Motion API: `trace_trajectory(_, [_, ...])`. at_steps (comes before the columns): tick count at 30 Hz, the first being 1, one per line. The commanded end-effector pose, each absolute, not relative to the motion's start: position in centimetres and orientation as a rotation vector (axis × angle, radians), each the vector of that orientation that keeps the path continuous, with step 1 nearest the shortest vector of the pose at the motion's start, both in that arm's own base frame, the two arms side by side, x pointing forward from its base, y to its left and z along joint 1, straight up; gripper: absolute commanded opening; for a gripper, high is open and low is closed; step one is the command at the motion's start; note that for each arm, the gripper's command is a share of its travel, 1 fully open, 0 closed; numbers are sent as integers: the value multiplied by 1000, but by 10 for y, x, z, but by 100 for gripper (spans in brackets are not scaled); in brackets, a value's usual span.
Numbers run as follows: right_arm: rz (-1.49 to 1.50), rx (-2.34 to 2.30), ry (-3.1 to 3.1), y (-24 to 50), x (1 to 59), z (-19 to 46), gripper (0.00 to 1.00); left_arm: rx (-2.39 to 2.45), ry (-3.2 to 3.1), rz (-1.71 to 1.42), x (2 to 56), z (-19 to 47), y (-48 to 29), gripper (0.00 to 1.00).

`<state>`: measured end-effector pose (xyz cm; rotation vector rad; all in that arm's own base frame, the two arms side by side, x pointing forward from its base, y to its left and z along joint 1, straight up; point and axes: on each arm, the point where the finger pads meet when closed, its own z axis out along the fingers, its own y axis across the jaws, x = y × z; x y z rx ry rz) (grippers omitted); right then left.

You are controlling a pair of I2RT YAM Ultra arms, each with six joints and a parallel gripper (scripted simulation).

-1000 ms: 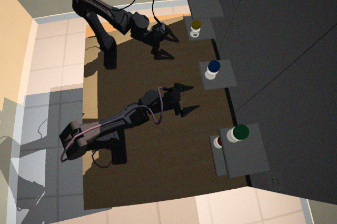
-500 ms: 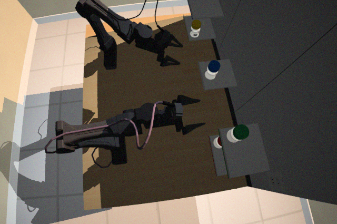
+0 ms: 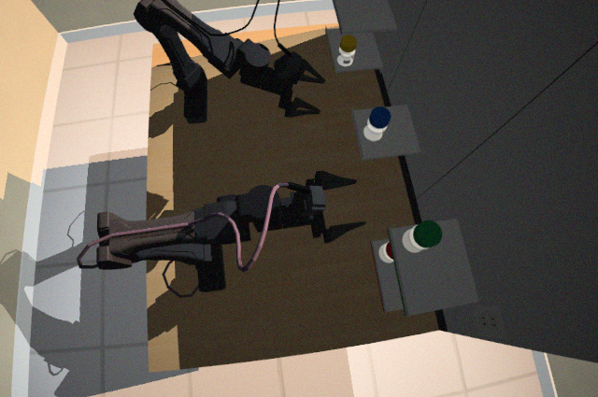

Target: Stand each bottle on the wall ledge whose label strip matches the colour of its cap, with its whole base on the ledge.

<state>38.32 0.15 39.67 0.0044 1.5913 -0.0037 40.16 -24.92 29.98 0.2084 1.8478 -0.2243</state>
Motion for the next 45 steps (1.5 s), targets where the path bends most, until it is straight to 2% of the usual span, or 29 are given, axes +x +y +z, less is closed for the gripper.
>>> trace_trajectory(1, [-6, 3, 1549, -1, 380, 417, 87, 195, 1819, -235, 401, 311, -250, 100])
trace_trajectory(3, [6, -12, 1588, 3, 380, 407, 87, 181, 1777, -242, 402, 325, -249, 81])
trace_trajectory(9, [87, -120, 1756, 42, 360, 381, 87, 182, 1691, -255, 424, 319, -257, 81])
trace_trajectory(13, [201, -290, 1878, 93, 321, 371, 87, 176, 1614, -240, 453, 303, -264, 81])
trace_trajectory(15, [201, -290, 1878, 93, 321, 371, 87, 176, 1614, -240, 453, 303, -264, 81])
trace_trajectory(20, [304, -463, 1958, 130, 271, 369, 87, 168, 1538, -222, 486, 286, -272, 81])
trace_trajectory(26, [364, -567, 1958, 148, 242, 377, 87, 172, 1521, -199, 509, 261, -277, 81])
trace_trajectory(45, [371, -572, 1946, 151, 244, 378, 87, 180, 1558, -185, 523, 245, -280, 81])
